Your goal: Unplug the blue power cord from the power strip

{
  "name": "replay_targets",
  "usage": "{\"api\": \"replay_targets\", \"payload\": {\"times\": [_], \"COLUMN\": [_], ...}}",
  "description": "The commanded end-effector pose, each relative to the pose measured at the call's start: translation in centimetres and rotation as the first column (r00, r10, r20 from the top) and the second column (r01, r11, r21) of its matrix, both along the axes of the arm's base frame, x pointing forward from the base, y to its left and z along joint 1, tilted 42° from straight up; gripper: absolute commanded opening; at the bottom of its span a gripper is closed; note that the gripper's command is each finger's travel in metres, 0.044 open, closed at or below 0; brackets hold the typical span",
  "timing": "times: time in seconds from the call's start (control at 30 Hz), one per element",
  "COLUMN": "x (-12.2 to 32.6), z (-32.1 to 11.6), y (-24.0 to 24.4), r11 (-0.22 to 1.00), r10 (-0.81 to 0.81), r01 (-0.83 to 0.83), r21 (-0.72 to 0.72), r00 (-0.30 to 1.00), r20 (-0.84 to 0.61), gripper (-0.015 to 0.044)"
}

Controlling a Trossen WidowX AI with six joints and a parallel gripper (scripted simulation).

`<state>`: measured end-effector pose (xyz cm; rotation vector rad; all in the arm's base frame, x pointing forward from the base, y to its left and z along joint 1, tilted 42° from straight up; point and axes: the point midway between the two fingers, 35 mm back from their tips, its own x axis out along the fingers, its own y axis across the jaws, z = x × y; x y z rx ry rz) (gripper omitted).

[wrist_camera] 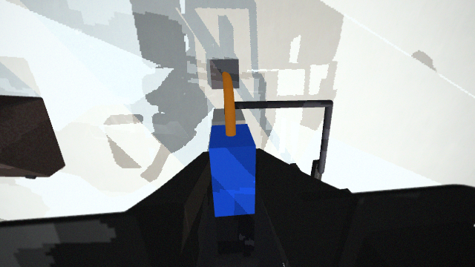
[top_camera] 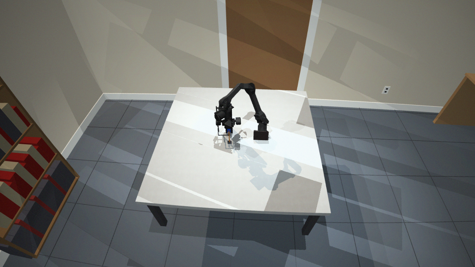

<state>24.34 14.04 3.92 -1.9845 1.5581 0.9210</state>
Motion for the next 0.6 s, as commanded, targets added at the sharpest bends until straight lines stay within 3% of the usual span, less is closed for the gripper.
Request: {"api": "replay_targets", "payload": {"times": [0.0,0.57], "x": [-0.4,-1.1], "z": [-1.0,-2.6], "y": [1.4,3.5], "r11": [1.000,1.000], "r10": [0.003,0.005], "r01": [-0.002,-0.005], "r21": [0.020,0.023], "r00": [1.000,1.000], "r20": [-0.005,-0.003], "gripper": [0.0000,0.0000]}}
